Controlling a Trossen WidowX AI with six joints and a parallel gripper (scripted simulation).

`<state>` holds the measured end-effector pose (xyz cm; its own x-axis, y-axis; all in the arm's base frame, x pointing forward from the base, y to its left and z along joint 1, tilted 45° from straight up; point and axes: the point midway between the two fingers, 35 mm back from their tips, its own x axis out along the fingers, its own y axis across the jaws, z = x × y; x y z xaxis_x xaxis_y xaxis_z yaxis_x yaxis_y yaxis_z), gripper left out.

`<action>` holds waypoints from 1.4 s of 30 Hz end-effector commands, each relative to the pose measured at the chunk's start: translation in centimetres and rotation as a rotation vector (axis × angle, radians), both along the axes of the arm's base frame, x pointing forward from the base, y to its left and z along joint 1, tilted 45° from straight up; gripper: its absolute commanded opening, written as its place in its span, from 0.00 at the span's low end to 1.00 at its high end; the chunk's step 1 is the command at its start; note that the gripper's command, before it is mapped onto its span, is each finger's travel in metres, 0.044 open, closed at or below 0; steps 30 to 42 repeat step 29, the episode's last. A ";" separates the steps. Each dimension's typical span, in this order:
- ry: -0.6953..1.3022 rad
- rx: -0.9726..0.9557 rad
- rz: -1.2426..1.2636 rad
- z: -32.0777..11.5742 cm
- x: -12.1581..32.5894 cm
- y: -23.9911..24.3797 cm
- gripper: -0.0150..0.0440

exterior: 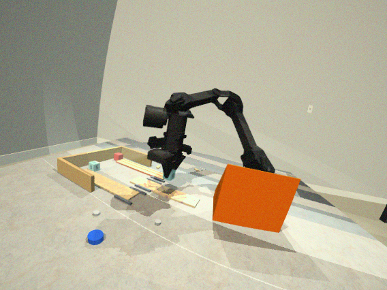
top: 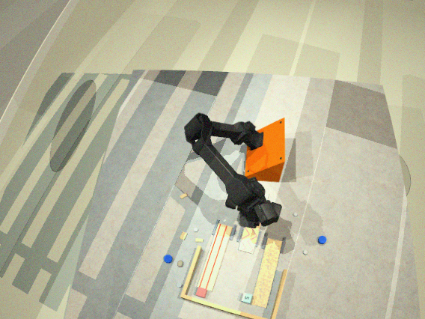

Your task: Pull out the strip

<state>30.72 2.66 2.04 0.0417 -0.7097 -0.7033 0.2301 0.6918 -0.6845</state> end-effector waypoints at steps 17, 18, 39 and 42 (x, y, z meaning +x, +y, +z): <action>-0.006 0.007 0.000 2.5 -0.7 2.6 0.25; -0.006 0.007 0.000 2.5 -0.7 2.6 0.25; -0.006 0.007 0.000 2.5 -0.7 2.6 0.25; -0.006 0.007 0.000 2.5 -0.7 2.6 0.25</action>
